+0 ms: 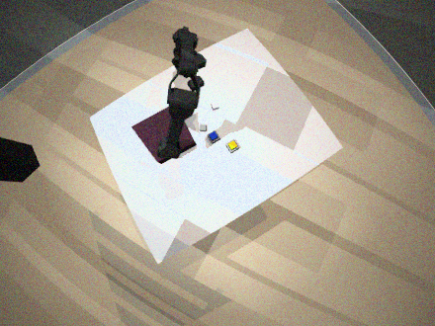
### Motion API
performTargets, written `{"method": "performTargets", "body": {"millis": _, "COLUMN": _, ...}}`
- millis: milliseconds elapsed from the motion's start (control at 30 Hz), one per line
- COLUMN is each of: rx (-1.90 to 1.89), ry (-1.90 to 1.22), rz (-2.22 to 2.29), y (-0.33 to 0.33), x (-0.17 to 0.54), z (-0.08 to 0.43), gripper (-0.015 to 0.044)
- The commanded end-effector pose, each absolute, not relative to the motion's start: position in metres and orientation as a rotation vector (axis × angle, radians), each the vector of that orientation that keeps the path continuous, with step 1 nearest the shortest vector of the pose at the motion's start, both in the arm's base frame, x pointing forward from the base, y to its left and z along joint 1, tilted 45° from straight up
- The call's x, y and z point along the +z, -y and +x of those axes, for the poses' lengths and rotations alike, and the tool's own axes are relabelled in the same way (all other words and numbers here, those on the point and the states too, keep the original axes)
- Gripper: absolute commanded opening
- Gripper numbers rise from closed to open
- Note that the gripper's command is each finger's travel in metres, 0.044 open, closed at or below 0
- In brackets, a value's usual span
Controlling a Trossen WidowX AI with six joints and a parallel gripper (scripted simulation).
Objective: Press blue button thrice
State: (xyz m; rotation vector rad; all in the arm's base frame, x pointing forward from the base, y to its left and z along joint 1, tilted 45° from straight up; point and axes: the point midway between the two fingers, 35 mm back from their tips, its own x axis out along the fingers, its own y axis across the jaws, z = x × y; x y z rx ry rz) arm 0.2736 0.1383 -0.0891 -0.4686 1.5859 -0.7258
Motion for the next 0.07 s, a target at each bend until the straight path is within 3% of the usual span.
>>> {"method": "performTargets", "body": {"millis": 0, "rx": -0.736, "ry": -1.578, "rz": -0.447, "y": -0.146, "x": -0.0927, "z": 0.2757, "gripper": 0.04}}
{"method": "performTargets", "body": {"millis": 33, "rx": -0.736, "ry": -1.578, "rz": -0.447, "y": -0.146, "x": -0.0927, "z": 0.2757, "gripper": 0.04}}
